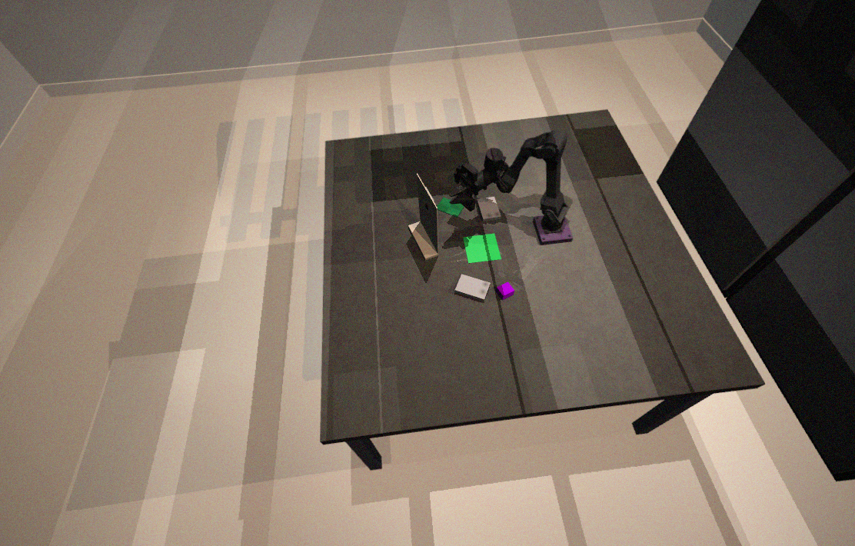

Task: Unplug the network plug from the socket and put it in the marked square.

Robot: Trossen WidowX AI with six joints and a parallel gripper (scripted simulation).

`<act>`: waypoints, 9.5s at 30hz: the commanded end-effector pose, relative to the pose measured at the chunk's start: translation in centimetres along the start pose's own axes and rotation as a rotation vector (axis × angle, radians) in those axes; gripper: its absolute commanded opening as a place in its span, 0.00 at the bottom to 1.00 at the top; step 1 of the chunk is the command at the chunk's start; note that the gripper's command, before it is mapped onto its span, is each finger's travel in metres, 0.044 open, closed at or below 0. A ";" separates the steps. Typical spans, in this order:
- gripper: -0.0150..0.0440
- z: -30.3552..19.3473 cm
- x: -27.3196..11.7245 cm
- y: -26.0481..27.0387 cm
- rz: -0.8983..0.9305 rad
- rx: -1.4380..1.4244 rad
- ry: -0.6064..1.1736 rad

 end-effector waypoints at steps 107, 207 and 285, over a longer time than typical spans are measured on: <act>0.25 1.1 3.3 0.0 0.002 -0.004 -0.006; 0.25 -3.9 3.1 3.0 -0.223 0.247 -0.147; 0.25 -14.7 -0.8 -9.8 -0.955 0.189 -0.313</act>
Point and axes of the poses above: the point midway between the two fingers, 35 mm back from their tips, its own x axis out along the fingers, its own y axis across the jaws, z = x × y, the point moved 2 cm from there along -x, back along the fingers, and after that the axes turned 2 degrees about -x, right-handed, at the moved point
